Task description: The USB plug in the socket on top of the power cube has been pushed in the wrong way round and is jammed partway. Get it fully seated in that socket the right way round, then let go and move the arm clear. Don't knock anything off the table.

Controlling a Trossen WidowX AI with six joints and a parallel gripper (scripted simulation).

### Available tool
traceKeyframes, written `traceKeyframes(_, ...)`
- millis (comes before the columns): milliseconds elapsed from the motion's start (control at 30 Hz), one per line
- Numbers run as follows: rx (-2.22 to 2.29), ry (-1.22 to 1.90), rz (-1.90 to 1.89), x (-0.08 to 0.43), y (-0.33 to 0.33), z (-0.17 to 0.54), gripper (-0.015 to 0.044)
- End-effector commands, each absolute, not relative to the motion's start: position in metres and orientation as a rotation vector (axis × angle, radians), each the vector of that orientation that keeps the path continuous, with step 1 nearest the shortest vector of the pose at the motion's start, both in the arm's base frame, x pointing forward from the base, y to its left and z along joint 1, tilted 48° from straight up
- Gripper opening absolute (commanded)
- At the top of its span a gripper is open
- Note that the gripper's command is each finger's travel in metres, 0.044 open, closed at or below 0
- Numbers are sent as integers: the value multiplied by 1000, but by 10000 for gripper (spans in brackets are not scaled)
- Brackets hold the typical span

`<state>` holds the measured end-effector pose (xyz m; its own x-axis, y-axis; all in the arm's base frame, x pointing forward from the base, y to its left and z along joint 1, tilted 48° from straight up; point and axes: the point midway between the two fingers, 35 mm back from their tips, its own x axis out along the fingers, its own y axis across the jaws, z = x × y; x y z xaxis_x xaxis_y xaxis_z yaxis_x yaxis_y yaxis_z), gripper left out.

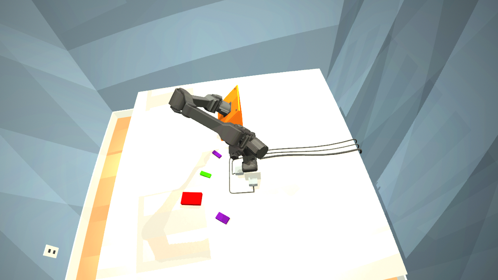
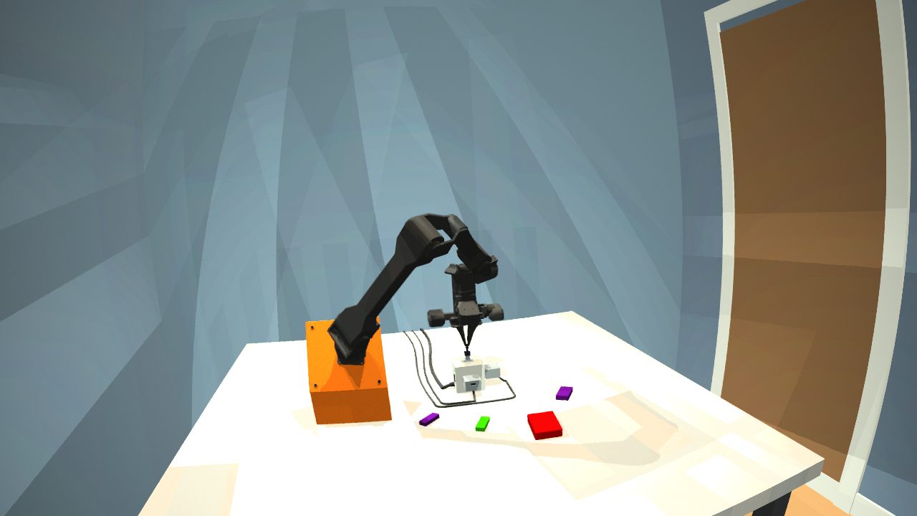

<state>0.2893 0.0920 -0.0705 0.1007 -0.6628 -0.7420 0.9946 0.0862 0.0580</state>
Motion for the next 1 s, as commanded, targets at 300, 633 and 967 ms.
traceKeyframes(300, 653, 639, -1366, 288, 90, -73, 0)
traceKeyframes(633, 653, 639, -1366, 288, 89, -74, 0)
traceKeyframes(967, 653, 639, -1366, 288, 88, -75, 0)
